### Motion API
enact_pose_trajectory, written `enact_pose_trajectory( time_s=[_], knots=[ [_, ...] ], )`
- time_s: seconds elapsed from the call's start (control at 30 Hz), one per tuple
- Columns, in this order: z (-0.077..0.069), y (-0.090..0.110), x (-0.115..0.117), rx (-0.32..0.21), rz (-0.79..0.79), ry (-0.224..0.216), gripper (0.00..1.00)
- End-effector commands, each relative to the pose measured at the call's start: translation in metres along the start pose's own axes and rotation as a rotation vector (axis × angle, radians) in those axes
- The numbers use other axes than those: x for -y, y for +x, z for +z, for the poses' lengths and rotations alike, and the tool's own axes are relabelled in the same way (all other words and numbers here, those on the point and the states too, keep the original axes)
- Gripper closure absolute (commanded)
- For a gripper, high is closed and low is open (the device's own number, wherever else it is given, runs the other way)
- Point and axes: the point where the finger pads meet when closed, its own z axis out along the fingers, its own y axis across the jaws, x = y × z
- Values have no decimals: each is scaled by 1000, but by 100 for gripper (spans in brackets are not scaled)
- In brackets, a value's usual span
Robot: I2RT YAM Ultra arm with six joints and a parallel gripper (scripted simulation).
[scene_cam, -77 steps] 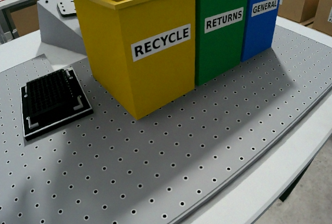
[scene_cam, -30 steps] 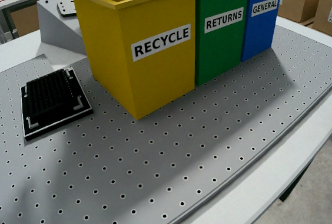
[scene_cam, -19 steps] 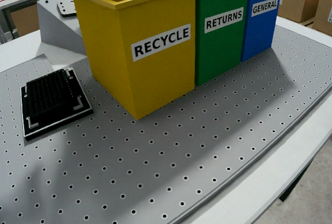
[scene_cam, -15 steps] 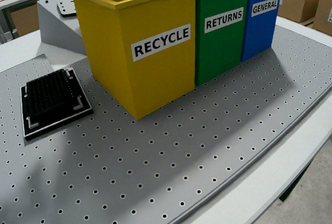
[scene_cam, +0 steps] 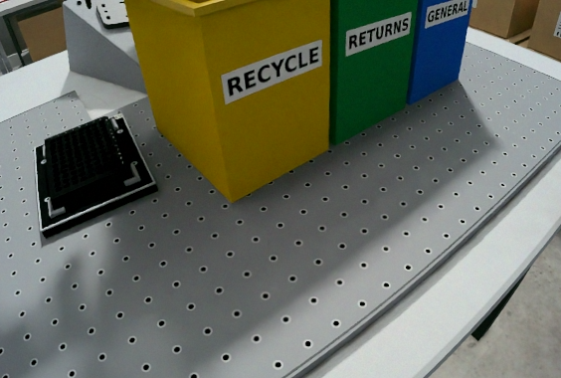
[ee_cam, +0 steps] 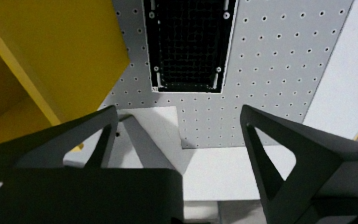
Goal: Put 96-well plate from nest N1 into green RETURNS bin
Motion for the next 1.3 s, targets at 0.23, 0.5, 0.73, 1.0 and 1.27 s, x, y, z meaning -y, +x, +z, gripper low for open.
enact_pose_trajectory(
  time_s=[0.23,0.5,0.73,1.0,1.27],
  knots=[
    [5,-6,4,33,-4,51,0],
    [18,-6,4,34,-4,51,0],
    [23,-6,7,40,5,63,0],
    [41,-4,7,28,11,46,0],
    [53,-4,8,23,7,38,0]
  ],
)
